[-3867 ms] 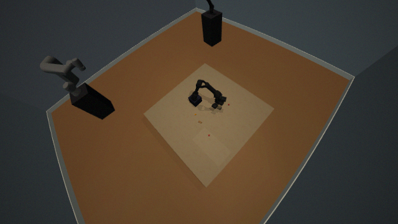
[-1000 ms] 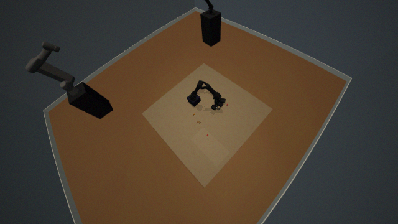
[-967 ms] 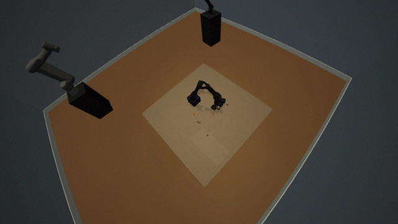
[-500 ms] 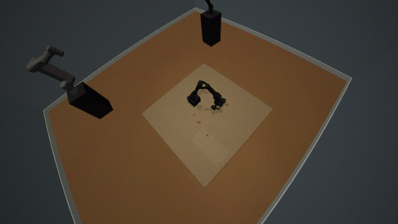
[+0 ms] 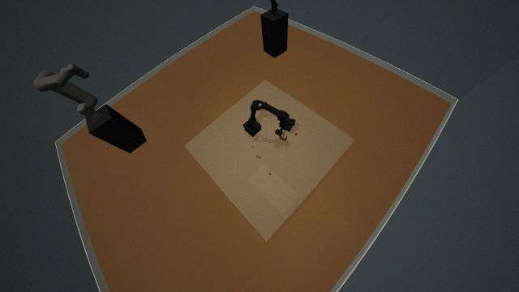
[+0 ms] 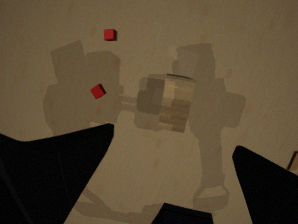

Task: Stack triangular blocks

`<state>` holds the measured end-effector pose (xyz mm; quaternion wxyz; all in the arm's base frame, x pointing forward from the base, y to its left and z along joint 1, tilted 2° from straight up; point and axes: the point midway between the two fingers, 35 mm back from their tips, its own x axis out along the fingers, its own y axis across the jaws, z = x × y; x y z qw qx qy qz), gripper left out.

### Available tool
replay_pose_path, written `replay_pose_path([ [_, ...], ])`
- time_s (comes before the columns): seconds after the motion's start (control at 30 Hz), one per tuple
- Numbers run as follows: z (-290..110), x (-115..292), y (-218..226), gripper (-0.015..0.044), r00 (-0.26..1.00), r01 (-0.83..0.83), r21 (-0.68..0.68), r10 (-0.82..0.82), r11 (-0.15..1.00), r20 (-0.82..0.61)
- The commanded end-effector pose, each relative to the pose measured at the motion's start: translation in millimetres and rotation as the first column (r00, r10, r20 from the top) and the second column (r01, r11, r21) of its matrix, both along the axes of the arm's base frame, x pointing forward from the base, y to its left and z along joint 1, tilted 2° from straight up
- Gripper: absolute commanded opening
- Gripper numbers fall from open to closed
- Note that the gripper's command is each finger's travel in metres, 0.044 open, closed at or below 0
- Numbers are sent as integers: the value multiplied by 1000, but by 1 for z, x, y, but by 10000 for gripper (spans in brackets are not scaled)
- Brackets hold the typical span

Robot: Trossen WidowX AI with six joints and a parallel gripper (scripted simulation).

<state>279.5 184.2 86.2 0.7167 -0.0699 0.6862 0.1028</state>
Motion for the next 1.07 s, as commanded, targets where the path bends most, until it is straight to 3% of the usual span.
replay_pose_path([
  [0.0,4,-5,-4,440,1000,-5,-14,5,1000,-22],
  [1.03,4,0,0,440,1000,0,2,0,1000,3],
])
